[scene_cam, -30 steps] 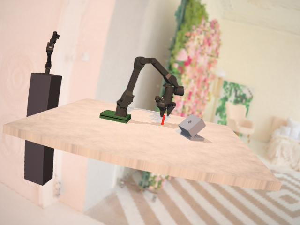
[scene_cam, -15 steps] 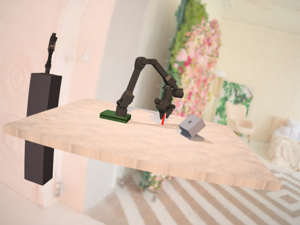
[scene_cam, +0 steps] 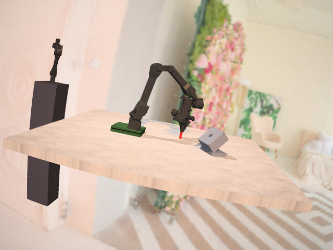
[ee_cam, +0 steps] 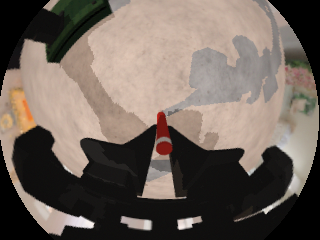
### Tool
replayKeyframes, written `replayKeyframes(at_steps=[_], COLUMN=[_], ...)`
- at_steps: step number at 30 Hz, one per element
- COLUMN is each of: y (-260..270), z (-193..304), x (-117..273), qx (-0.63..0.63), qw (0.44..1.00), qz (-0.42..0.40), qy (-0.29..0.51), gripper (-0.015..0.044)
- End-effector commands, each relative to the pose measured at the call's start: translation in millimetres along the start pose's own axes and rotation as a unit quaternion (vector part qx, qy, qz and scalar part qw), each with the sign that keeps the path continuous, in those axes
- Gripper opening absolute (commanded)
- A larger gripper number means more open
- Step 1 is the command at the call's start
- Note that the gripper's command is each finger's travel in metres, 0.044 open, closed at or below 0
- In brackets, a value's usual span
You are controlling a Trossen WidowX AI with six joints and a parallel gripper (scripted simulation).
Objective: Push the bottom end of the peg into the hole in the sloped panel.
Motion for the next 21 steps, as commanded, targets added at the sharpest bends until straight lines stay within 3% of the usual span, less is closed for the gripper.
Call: replayKeyframes(at_steps=[1, 9, 21], y=[-0.1, -0.8, -1.0], z=[0.1, 0.7, 2.0], x=[0.3, 6.5, 54.0], qx=[0.0, 0.0, 0.001], qw=[1.0, 1.0, 1.0], qz=[0.0, 0.0, 0.0], qy=[0.0, 0.0, -0.002], gripper=[0.002, 0.0, 0.0])
Point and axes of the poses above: the point midway between the two fingers, 35 mm back from their tips, its own x axis back along the fingers, its own y axis across the jaws, z = x × y, the point moved 5 cm from there along x, back along the fingers, and after that the axes turned 2 degrees about -x, right-handed, at the moved point
